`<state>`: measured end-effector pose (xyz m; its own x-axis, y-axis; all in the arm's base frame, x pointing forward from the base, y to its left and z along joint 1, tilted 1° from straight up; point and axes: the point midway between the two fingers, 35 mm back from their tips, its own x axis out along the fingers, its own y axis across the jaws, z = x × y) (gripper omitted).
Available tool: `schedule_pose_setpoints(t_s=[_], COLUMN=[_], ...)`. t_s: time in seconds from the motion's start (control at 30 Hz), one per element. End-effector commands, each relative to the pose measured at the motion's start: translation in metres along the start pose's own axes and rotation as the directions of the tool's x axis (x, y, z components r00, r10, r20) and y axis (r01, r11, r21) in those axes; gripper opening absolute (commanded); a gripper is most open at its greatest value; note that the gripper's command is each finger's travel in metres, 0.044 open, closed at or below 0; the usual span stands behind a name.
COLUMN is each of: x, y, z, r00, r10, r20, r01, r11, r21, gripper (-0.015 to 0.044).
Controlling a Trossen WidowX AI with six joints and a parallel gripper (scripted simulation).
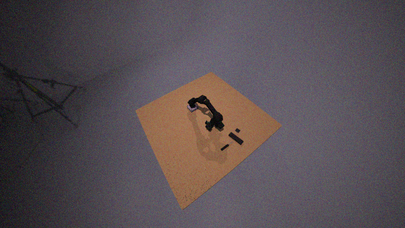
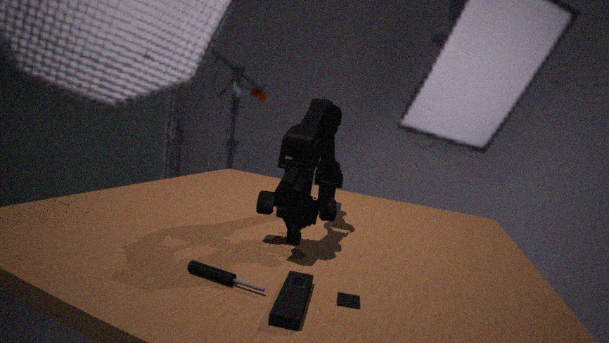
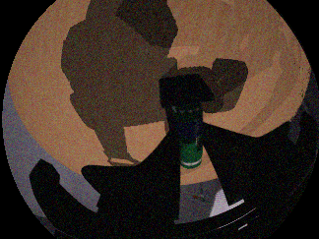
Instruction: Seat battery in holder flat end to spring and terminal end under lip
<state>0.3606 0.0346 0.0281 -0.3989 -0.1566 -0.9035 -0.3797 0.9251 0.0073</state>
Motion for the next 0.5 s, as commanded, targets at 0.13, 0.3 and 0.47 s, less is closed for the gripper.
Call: schedule_pose_setpoints(t_s=[0.13, 0.3, 0.47], x=[0.0009, 0.0016, 0.0023], y=[0.0004, 0.0002, 0.0001], z=[0.0033, 0.0032, 0.003], r00=[0.999, 0.998, 0.996], r10=[0.008, 0.009, 0.01], r20=[0.048, 0.069, 0.09], r01=[-0.008, -0.009, -0.01], r11=[1.0, 1.0, 1.0], r21=[-0.001, -0.001, -0.001], gripper=[0.0075, 0.0075, 0.0075])
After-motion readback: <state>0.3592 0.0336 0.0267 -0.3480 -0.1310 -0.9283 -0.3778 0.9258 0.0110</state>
